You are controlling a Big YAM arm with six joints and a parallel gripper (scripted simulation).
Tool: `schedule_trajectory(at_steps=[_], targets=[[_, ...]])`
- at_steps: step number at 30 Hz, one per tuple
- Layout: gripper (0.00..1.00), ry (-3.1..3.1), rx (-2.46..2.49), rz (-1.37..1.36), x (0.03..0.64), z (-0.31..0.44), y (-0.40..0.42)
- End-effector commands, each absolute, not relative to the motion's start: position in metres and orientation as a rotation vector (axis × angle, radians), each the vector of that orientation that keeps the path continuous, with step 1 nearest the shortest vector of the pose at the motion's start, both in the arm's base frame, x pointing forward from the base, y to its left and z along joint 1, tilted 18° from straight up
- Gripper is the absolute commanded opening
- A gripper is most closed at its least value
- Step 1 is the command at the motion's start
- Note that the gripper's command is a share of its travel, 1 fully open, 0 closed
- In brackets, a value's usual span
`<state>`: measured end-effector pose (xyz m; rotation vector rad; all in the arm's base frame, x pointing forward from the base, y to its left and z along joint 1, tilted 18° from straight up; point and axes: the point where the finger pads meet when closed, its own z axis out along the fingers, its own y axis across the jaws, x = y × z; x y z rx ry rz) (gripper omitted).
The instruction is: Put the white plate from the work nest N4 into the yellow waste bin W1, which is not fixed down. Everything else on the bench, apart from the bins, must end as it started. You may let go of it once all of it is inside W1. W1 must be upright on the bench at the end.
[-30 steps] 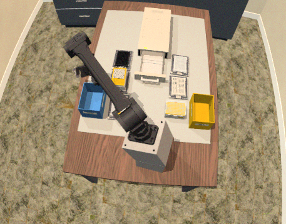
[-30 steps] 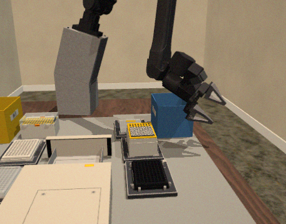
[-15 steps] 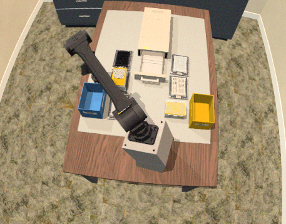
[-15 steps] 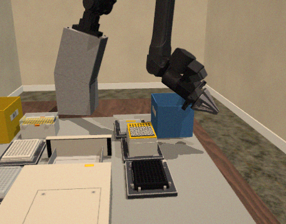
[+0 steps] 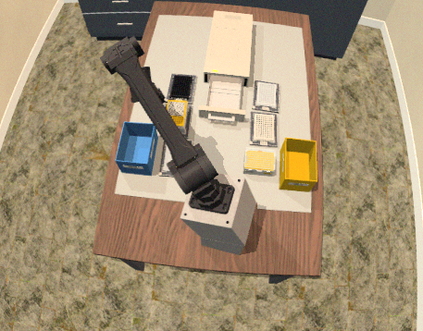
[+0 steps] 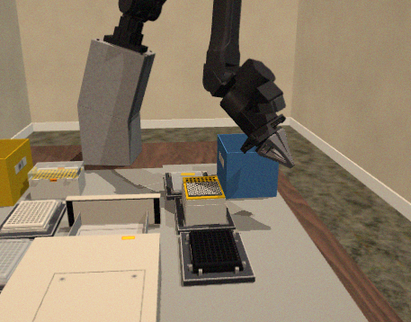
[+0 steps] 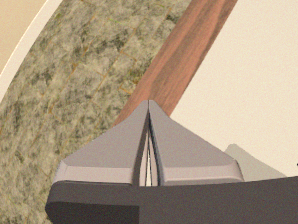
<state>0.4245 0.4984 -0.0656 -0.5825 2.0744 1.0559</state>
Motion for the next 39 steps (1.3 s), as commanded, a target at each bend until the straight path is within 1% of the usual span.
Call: schedule_trajectory(at_steps=[1, 4, 5, 6, 12, 13, 15, 16, 17, 22, 24, 25, 29, 31, 34, 36, 37, 39], targets=[[0.0, 2.122, -0.586, 1.012, 0.433, -0.087, 0.473], [0.0, 2.122, -0.586, 1.013, 0.438, -0.089, 0.466], [0.0, 2.106, -0.573, 0.991, 0.448, -0.063, 0.467], [0.0, 2.126, -0.567, 0.965, 0.453, -0.061, 0.465], [0.0, 2.167, -0.56, 0.933, 0.459, -0.068, 0.445], [0.0, 2.176, -0.552, 0.911, 0.468, -0.061, 0.446], [0.0, 2.198, -0.557, 0.911, 0.464, -0.07, 0.431], [0.0, 2.231, -0.558, 0.903, 0.46, -0.089, 0.423], [0.0, 2.229, -0.546, 0.878, 0.468, -0.072, 0.421], [0.0, 2.273, -0.543, 0.854, 0.472, -0.083, 0.398], [0.0, 2.298, -0.523, 0.805, 0.485, -0.069, 0.395], [0.0, 2.32, -0.524, 0.8, 0.478, -0.077, 0.385], [0.0, 2.32, -0.528, 0.806, 0.479, -0.078, 0.376], [0.0, 2.349, -0.508, 0.759, 0.494, -0.068, 0.373], [0.0, 2.381, -0.512, 0.758, 0.483, -0.081, 0.351], [0.0, 2.412, -0.492, 0.712, 0.497, -0.072, 0.347], [0.0, 2.442, -0.492, 0.707, 0.484, -0.082, 0.335], [0.0, 2.442, -0.495, 0.713, 0.484, -0.083, 0.326]])
